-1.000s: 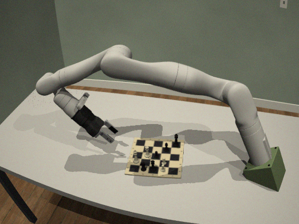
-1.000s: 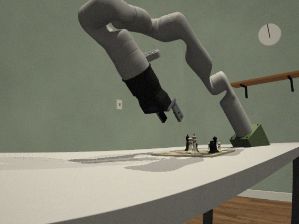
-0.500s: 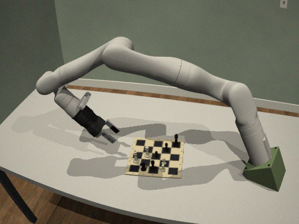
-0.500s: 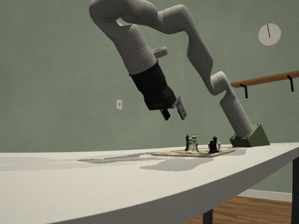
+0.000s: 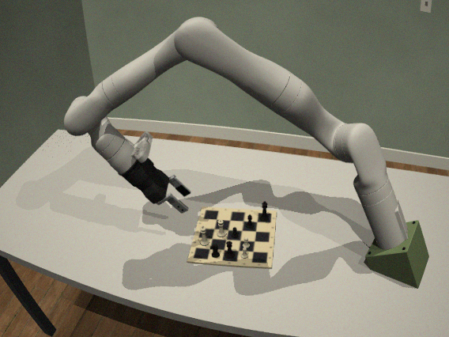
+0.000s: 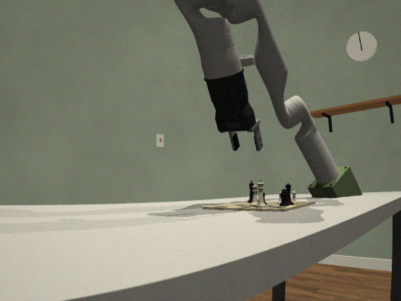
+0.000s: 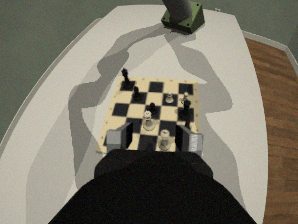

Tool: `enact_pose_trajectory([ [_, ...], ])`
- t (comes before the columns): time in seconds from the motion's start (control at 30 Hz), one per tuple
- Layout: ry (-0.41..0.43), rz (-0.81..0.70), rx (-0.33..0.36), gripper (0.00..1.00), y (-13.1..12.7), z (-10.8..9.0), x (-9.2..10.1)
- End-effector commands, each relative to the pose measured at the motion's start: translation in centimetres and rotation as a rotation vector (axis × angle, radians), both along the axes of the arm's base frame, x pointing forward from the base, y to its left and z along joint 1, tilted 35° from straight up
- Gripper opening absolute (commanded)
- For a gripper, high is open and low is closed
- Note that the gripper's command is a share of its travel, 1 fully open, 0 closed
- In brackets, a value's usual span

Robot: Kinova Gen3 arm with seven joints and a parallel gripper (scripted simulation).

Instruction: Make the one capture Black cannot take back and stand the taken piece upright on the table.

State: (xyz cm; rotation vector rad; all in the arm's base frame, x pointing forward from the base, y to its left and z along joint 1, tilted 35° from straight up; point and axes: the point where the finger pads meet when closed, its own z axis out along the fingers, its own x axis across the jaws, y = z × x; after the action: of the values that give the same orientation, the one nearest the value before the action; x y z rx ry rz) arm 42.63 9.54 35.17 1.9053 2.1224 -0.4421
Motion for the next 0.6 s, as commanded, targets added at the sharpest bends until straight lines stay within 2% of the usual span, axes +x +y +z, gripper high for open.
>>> enact_pose_trajectory([
  [0.0, -0.05, 0.097, -0.001, 1.0, 1.3, 0.5, -2.4],
  [0.13, -0.103, 0.203, -0.026, 1.0, 1.4, -0.1, -4.4],
  [0.23, -0.116, 0.226, -0.031, 1.0, 1.2, -0.3, -4.8],
  [0.57, -0.243, 0.535, -0.048, 1.0, 1.8, -2.8, -8.6],
])
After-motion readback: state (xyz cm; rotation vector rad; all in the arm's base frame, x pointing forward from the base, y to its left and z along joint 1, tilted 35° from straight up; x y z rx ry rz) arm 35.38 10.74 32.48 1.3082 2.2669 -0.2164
